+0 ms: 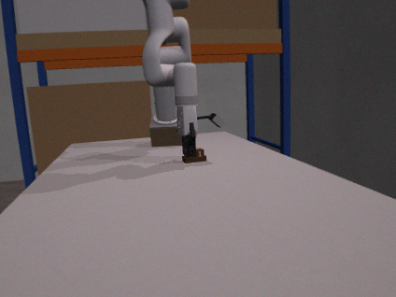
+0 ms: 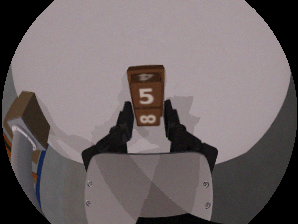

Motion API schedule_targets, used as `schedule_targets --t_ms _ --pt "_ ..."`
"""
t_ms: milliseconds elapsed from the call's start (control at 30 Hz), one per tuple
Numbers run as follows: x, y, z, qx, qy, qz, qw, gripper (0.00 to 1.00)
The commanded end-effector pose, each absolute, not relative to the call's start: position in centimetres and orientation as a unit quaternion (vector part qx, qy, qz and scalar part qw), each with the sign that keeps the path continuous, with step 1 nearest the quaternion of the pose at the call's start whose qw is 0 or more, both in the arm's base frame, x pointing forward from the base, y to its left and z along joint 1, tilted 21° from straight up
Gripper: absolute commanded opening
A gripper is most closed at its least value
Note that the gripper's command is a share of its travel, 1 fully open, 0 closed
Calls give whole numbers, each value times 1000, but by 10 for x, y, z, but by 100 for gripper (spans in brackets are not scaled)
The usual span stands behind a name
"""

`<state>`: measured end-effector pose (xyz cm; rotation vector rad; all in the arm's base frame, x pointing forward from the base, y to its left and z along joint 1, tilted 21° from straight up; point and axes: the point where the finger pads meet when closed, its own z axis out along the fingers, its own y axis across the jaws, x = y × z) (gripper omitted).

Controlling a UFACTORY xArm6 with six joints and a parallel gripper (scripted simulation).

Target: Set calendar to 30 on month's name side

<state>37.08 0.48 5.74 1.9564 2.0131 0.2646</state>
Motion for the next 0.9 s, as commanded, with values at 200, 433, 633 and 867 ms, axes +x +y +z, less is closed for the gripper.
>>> schedule_targets --t_ms 200,433,633,867 --pt "372 5 58 685 705 94 161 47" --pt "372 5 58 685 705 94 161 47" --pt "372 5 58 685 705 94 161 27" --pt "372 5 58 685 705 94 161 27"
